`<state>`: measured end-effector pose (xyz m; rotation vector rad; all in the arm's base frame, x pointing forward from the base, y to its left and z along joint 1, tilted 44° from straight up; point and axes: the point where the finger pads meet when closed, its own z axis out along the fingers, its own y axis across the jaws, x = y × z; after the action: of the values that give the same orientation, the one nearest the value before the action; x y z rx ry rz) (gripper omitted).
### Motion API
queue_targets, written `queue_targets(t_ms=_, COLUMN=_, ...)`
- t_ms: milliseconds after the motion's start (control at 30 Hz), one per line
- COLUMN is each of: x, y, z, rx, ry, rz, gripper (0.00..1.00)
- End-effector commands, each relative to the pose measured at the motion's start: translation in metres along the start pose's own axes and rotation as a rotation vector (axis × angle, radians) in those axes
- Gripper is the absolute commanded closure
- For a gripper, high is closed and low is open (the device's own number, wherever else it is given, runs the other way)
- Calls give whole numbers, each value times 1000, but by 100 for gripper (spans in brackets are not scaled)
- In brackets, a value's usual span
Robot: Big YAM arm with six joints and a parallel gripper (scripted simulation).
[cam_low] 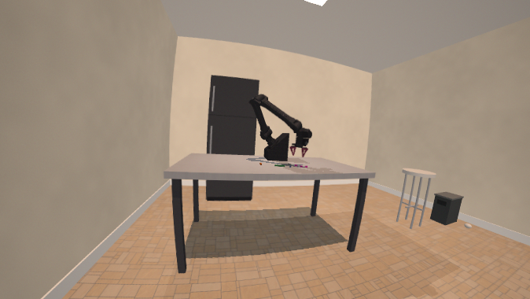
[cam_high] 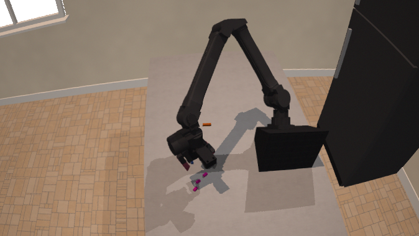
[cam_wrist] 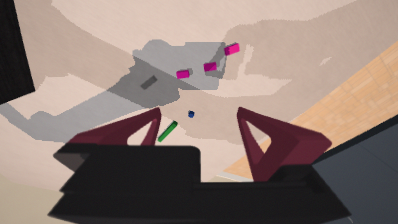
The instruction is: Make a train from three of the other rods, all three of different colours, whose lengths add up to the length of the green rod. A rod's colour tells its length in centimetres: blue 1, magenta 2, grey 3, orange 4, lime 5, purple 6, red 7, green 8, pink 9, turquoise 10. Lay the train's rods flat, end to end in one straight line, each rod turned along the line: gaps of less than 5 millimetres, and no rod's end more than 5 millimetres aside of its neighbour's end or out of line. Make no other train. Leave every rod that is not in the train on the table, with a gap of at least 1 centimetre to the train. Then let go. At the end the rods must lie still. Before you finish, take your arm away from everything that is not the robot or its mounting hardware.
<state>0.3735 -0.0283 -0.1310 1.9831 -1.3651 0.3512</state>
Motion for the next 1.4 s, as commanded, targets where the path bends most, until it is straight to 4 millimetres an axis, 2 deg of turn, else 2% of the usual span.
queue_targets(t_ms=0, x=7, y=-22, z=0, rx=31, ry=-1, rz=-120, gripper=0)
queue_targets(t_ms=200, x=2, y=-24, z=5, rx=31, ry=1, rz=-228, gripper=0)
queue_targets(t_ms=267, x=8, y=-26, z=-1, rx=40, ry=3, rz=-231, gripper=0)
queue_targets(t_ms=400, x=4, y=-21, z=3, rx=31, ry=1, rz=-241, gripper=0)
queue_targets(t_ms=1367, x=4, y=-21, z=3, rx=31, ry=1, rz=-241, gripper=0)
